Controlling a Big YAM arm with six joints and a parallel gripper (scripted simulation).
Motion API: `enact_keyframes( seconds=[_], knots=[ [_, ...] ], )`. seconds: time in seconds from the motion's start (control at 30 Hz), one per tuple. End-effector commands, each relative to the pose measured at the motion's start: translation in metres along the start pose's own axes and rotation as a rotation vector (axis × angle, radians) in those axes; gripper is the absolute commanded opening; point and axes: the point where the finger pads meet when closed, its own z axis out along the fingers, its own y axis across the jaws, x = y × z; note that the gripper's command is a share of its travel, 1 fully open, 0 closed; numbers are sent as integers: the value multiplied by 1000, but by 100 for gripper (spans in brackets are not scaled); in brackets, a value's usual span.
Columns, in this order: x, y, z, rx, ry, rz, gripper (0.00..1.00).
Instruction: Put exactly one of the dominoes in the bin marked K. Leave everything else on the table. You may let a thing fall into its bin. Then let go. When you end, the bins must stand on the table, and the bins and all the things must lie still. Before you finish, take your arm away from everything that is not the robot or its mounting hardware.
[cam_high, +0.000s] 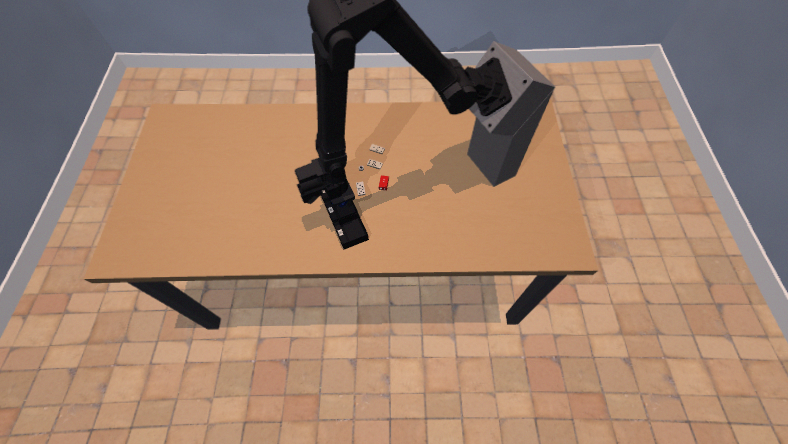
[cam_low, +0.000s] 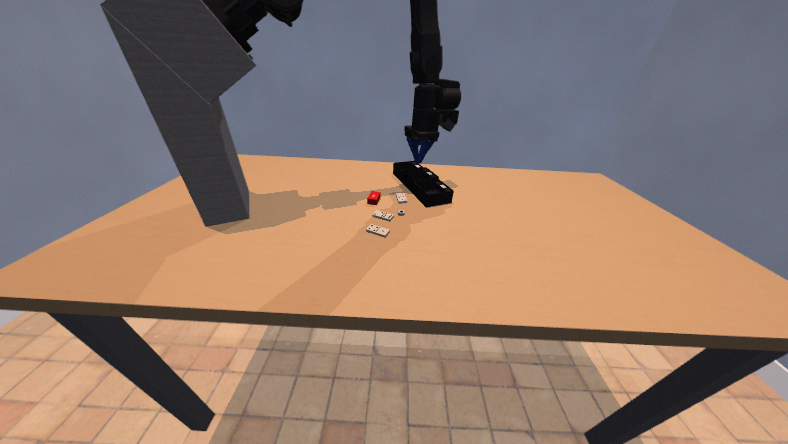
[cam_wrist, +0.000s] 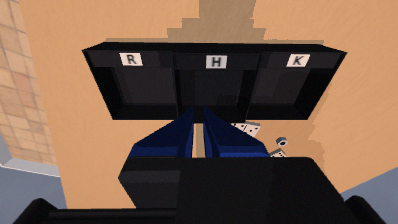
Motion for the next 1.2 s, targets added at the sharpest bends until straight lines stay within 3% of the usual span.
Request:
enact_keyframes(
  seconds=[0.0,0.4,0.6,0.63,0.7,1.17],
  knots=[
    [-10,13,-11,-13,-22,9,9],
    [-19,73,-10,-15,-28,12,9],
    [-14,62,-9,2,-20,24,9],
    [-12,62,2,3,-9,24,9],
    [-16,71,7,-14,-25,14,9],
    [-13,69,40,-10,-22,10,9]
  ],
)
